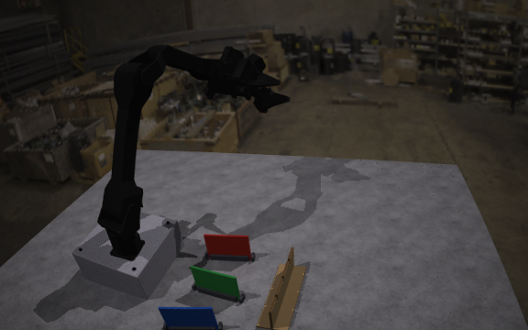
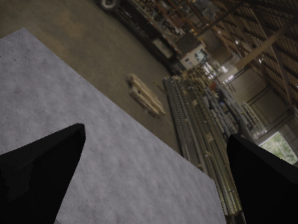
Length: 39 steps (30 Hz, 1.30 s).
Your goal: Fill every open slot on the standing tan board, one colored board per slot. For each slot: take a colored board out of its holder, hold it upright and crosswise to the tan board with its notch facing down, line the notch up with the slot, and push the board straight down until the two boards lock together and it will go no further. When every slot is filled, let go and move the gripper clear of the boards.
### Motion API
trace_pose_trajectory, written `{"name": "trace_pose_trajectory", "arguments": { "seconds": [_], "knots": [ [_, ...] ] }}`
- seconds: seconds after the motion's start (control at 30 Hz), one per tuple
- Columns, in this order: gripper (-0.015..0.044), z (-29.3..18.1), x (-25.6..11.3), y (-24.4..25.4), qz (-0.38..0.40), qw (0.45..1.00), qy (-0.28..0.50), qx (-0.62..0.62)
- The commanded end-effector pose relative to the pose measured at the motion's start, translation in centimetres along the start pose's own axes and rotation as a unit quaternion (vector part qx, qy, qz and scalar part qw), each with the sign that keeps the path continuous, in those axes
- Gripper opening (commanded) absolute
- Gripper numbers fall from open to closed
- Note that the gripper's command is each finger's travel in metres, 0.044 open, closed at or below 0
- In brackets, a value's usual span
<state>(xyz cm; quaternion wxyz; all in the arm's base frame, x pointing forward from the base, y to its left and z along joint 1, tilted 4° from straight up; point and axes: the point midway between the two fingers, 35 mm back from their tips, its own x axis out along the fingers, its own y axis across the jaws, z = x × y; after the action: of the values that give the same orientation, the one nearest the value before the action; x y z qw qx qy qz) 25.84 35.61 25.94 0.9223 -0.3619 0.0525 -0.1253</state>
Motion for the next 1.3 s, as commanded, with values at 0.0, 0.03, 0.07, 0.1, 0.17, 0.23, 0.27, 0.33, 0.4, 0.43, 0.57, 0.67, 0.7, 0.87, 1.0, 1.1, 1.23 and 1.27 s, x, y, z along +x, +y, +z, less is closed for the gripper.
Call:
{"name": "trace_pose_trajectory", "arguments": {
  "seconds": [0.0,0.03,0.07,0.1,0.17,0.23,0.27,0.33,0.4,0.43,0.57,0.67,0.7,0.87,1.0,1.1,1.23,1.27],
  "knots": [
    [0.0374,-0.1,0.0,0.0,0.002,1.0,0.0,0.004],
    [0.0347,-0.3,0.1,0.0,0.008,1.0,0.001,0.017],
    [0.0321,-0.9,1.5,-0.3,0.013,1.0,0.014,0.009],
    [0.0295,-1.6,3.2,-0.6,0.018,0.999,0.03,-0.004],
    [0.0242,-3.4,6.4,-1.6,0.029,0.997,0.063,-0.028],
    [0.019,-4.9,8.7,-2.4,0.037,0.994,0.089,-0.048],
    [0.0185,-5.7,9.8,-2.9,0.042,0.992,0.104,-0.059],
    [0.0185,-6.8,11.2,-3.6,0.048,0.989,0.123,-0.074],
    [0.0185,-8.3,12.9,-4.5,0.057,0.983,0.148,-0.091],
    [0.0185,-9.5,14.1,-5.3,0.064,0.978,0.167,-0.103],
    [0.0185,-14.0,17.3,-8.2,0.095,0.958,0.234,-0.136],
    [0.0185,-16.7,18.6,-9.9,0.114,0.944,0.271,-0.148],
    [0.0185,-17.4,18.9,-10.4,0.12,0.94,0.281,-0.151],
    [0.0185,-24.0,20.1,-14.9,0.177,0.898,0.37,-0.158],
    [0.0185,-28.0,19.6,-17.6,0.217,0.869,0.42,-0.146],
    [0.0185,-30.8,18.7,-19.6,0.248,0.846,0.455,-0.129],
    [0.0185,-35.0,16.1,-22.5,0.302,0.806,0.502,-0.081],
    [0.0185,-35.8,15.3,-23.1,0.315,0.797,0.512,-0.066]
  ]
}}
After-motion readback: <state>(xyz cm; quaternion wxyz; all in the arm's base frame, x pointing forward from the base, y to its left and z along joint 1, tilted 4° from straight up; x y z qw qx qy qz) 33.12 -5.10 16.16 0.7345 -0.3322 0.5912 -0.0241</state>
